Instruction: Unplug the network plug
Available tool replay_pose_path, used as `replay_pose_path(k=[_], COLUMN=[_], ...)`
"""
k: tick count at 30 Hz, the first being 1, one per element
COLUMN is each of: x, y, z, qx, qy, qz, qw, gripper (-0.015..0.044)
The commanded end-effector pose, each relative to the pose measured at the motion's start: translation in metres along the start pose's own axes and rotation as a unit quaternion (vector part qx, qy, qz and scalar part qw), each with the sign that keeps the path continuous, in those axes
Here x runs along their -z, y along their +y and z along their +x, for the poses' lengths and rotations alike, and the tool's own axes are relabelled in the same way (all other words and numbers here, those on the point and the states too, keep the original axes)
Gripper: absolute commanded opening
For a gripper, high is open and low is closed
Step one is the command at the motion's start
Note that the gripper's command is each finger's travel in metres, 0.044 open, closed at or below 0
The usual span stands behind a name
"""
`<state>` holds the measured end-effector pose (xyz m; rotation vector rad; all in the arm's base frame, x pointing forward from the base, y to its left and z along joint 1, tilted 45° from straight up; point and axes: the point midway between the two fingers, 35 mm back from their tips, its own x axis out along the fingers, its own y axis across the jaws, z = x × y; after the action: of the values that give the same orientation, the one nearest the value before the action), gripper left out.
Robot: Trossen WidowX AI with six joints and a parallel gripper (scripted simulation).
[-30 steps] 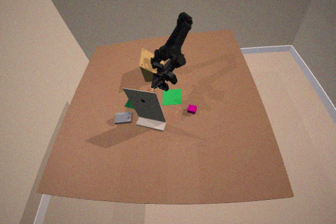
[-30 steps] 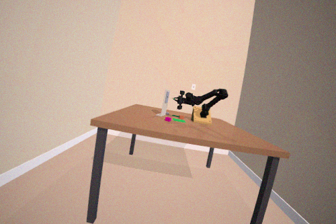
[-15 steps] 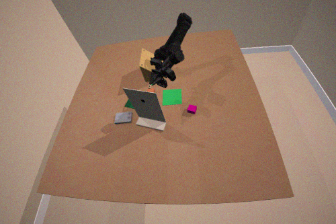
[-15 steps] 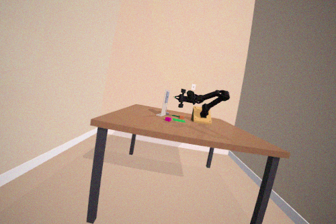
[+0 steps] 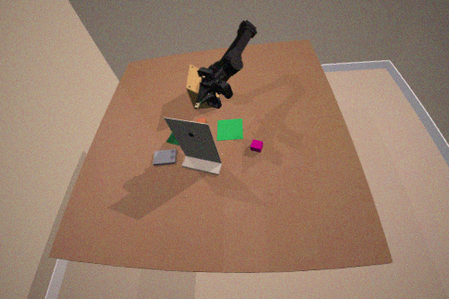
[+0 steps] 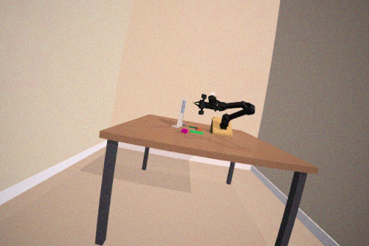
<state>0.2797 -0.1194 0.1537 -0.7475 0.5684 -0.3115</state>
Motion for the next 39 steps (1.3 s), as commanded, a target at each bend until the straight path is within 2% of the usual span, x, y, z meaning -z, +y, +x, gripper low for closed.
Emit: replay_pose_path(k=[1, 17, 39], x=[-0.001, -0.007, -0.019], y=[-0.002, 0.064, 0.130], z=[-0.001, -0.002, -0.043], qx=[-0.007, -0.195, -0.374], qy=[-0.006, -0.096, -0.299], qz=[-0.008, -0.144, -0.225], qw=[1.000, 0.965, 0.849], gripper=[0.0000, 0.0000, 0.0000])
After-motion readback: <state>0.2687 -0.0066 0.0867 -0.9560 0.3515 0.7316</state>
